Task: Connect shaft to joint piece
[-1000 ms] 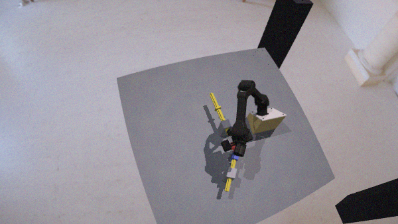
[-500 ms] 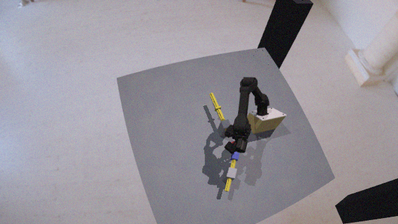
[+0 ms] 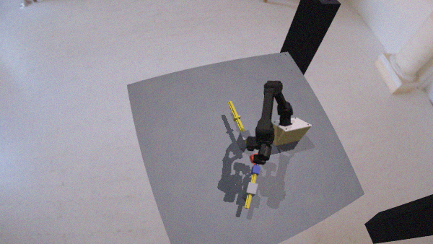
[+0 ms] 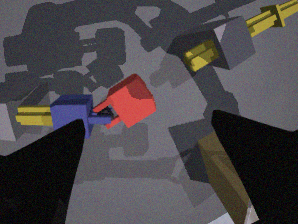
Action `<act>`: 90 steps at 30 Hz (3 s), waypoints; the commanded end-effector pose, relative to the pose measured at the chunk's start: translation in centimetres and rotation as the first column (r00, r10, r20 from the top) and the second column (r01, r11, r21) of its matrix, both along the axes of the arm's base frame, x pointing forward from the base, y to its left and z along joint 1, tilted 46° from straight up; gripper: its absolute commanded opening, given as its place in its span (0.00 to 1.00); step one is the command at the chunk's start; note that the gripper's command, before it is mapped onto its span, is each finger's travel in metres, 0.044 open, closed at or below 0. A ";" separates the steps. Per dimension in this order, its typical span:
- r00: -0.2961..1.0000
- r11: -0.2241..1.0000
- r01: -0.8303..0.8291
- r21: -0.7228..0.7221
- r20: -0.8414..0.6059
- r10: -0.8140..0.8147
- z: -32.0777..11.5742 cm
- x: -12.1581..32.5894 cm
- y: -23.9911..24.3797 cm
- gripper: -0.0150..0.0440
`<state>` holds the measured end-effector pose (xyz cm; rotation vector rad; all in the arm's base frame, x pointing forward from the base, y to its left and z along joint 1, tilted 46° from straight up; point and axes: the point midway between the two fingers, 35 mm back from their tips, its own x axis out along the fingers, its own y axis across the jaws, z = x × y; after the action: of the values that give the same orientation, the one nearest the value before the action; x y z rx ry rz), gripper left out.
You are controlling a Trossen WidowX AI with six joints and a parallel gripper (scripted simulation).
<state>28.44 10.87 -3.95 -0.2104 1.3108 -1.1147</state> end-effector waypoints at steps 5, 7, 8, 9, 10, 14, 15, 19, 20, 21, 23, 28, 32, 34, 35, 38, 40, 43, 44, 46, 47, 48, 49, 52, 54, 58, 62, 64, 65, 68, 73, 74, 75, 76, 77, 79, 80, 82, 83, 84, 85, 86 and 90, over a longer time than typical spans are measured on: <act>0.960 0.978 -0.182 0.106 -0.195 0.200 2.2 0.0 1.8 1.00; 0.940 0.966 -0.221 0.134 -0.236 0.248 2.6 0.0 2.2 1.00; 0.928 0.959 -0.240 0.148 -0.256 0.272 2.9 0.0 2.3 1.00; 0.915 0.952 -0.259 0.163 -0.274 0.296 3.1 0.0 2.5 1.00; 0.901 0.944 -0.277 0.178 -0.293 0.320 3.4 0.0 2.7 1.00; 0.879 0.931 -0.304 0.202 -0.319 0.356 3.8 -0.1 2.9 1.00; 0.879 0.931 -0.304 0.202 -0.319 0.356 3.8 -0.1 2.9 1.00; 0.879 0.931 -0.304 0.202 -0.319 0.356 3.8 -0.1 2.9 1.00; 0.879 0.931 -0.304 0.202 -0.319 0.356 3.8 -0.1 2.9 1.00; 0.887 0.936 -0.297 0.189 -0.309 0.344 3.6 0.0 2.8 1.00; 0.889 0.937 -0.293 0.189 -0.305 0.340 3.6 0.0 2.8 1.00; 0.947 0.961 -0.197 0.195 -0.217 0.238 3.9 0.1 1.7 1.00; 0.981 0.973 -0.104 0.207 -0.137 0.134 4.1 0.1 0.7 1.00; 0.992 0.975 -0.057 0.216 -0.098 0.079 4.2 0.2 0.3 1.00; 0.996 0.975 -0.033 0.220 -0.079 0.051 4.3 0.2 0.0 1.00; 0.999 0.971 0.038 0.237 -0.022 -0.034 4.4 0.2 -0.7 1.00; 0.997 0.966 0.075 0.249 0.011 -0.081 4.5 0.2 -1.1 1.00; 0.987 0.954 0.130 0.270 0.058 -0.151 4.6 0.2 -1.7 1.00; 0.982 0.950 0.148 0.277 0.073 -0.174 4.6 0.2 -1.9 1.00; 0.970 0.939 0.183 0.292 0.102 -0.221 4.7 0.2 -2.3 1.00; 0.962 0.932 0.204 0.300 0.117 -0.249 4.7 0.2 -2.5 1.00; 0.952 0.924 0.226 0.308 0.131 -0.277 4.8 0.2 -2.7 1.00; 0.941 0.916 0.248 0.317 0.145 -0.305 4.8 0.2 -2.9 1.00; 0.903 0.886 0.311 0.344 0.185 -0.389 5.0 0.1 -3.6 1.00; 0.872 0.863 0.351 0.363 0.209 -0.443 5.0 0.0 -4.0 1.00; 0.799 0.809 0.426 0.404 0.251 -0.546 5.2 -0.2 -4.8 1.00; 0.713 0.746 0.493 0.447 0.284 -0.641 5.4 -0.4 -5.7 1.00; 0.665 0.711 0.523 0.469 0.298 -0.685 5.5 -0.5 -6.1 1.00; 0.640 0.693 0.537 0.481 0.304 -0.706 5.5 -0.5 -6.3 1.00; 0.560 0.636 0.576 0.515 0.318 -0.765 5.6 -0.7 -6.9 1.00; 0.438 0.547 0.619 0.563 0.329 -0.836 5.7 -0.9 -7.7 1.00; 0.434 0.543 0.621 0.565 0.330 -0.839 5.7 -1.0 -7.7 1.00; 0.434 0.543 0.621 0.565 0.330 -0.839 5.7 -1.0 -7.7 1.00; 0.434 0.543 0.621 0.565 0.330 -0.839 5.7 -1.0 -7.7 1.00; 0.434 0.543 0.621 0.565 0.330 -0.839 5.7 -1.0 -7.7 1.00; 0.434 0.543 0.621 0.565 0.330 -0.839 5.7 -1.0 -7.7 1.00; 0.434 0.543 0.621 0.565 0.330 -0.839 5.7 -1.0 -7.7 1.00; 0.434 0.543 0.621 0.565 0.330 -0.839 5.7 -1.0 -7.7 1.00; 0.434 0.543 0.621 0.565 0.330 -0.839 5.7 -1.0 -7.7 1.00; 0.434 0.543 0.621 0.565 0.330 -0.839 5.7 -1.0 -7.7 1.00; 0.438 0.547 0.619 0.564 0.330 -0.836 5.8 -0.9 -7.8 1.00; 0.452 0.559 0.612 0.560 0.332 -0.828 5.9 -0.9 -7.9 1.00; 0.556 0.643 0.556 0.527 0.340 -0.758 7.0 -0.5 -9.2 1.00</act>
<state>27.49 2.61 2.14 1.0045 1.0298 -1.4449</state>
